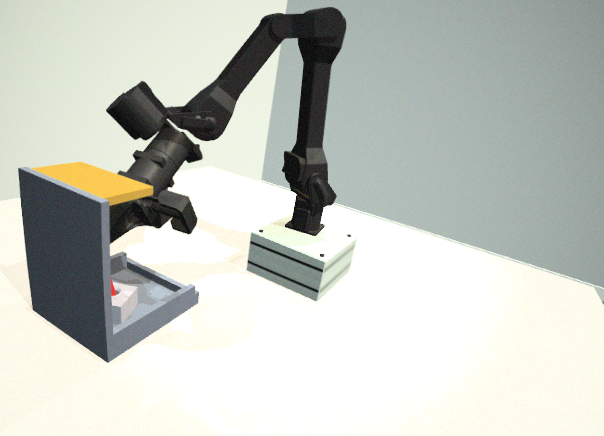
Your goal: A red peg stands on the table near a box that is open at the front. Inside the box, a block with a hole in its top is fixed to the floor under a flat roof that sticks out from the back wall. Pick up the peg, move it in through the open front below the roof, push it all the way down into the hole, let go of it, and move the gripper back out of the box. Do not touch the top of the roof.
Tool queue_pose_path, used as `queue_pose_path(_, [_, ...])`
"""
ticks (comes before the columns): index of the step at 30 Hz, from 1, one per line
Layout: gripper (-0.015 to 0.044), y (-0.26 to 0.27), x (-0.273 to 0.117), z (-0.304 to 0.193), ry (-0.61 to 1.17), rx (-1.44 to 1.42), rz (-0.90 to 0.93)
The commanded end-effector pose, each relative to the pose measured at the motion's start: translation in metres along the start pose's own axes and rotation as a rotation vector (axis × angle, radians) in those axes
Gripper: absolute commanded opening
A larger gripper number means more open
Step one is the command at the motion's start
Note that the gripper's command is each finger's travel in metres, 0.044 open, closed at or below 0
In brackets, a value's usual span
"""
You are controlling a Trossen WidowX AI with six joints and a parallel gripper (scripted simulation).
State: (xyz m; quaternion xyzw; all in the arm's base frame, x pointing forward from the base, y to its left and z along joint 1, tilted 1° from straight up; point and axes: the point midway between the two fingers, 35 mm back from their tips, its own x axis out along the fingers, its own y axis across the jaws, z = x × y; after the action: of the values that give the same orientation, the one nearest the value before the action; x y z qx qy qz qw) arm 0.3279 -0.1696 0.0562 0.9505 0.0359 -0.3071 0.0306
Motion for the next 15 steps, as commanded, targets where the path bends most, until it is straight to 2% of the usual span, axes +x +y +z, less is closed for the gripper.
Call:
queue_pose_path(1, [0.0000, -0.0067, 0.0042, 0.0194, -0.045, 0.027, -0.016])
queue_pose_path(15, [0.0000, -0.0068, 0.0054, 0.0210, -0.045, 0.027, -0.016])
